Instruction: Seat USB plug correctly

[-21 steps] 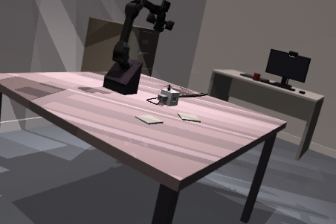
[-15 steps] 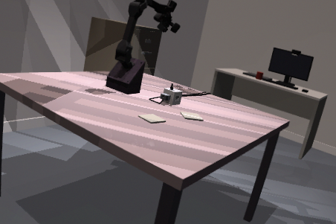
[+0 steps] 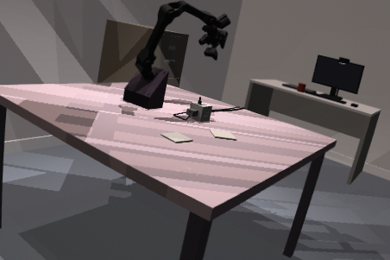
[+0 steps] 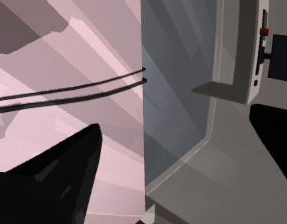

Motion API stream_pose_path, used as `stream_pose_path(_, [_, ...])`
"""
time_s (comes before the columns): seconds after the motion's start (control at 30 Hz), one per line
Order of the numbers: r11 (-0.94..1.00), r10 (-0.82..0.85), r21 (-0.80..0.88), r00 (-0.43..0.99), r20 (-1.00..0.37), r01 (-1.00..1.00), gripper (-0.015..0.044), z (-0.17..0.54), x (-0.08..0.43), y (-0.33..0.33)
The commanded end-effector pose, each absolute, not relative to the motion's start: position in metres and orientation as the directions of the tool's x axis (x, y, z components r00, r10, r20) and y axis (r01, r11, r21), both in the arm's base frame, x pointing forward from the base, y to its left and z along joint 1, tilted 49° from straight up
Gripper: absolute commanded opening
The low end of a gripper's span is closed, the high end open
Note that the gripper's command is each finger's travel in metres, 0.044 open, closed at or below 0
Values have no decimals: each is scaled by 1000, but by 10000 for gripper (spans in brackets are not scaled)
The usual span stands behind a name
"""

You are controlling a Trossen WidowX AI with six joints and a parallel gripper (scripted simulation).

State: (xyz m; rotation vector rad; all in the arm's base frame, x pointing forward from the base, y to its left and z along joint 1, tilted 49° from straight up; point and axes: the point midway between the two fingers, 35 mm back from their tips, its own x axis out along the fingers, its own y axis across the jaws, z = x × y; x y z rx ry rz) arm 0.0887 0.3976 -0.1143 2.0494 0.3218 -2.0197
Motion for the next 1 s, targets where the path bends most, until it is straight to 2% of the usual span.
stream_pose_path(0.0, [-987, -158, 152, 116, -981, -59, 440, -104, 146, 349])
stream_pose_path(0.23, [-783, -387, 209, 196, -901, -585, 440, -80, 211, 266])
stream_pose_path(0.43, [-470, -576, 110, 210, -790, -876, 440, -52, 247, 191])
stream_pose_path(0.63, [-190, -722, -74, 190, -666, -979, 440, -21, 271, 123])
stream_pose_path(0.97, [-183, -725, -80, 189, -662, -980, 440, -18, 274, 121])
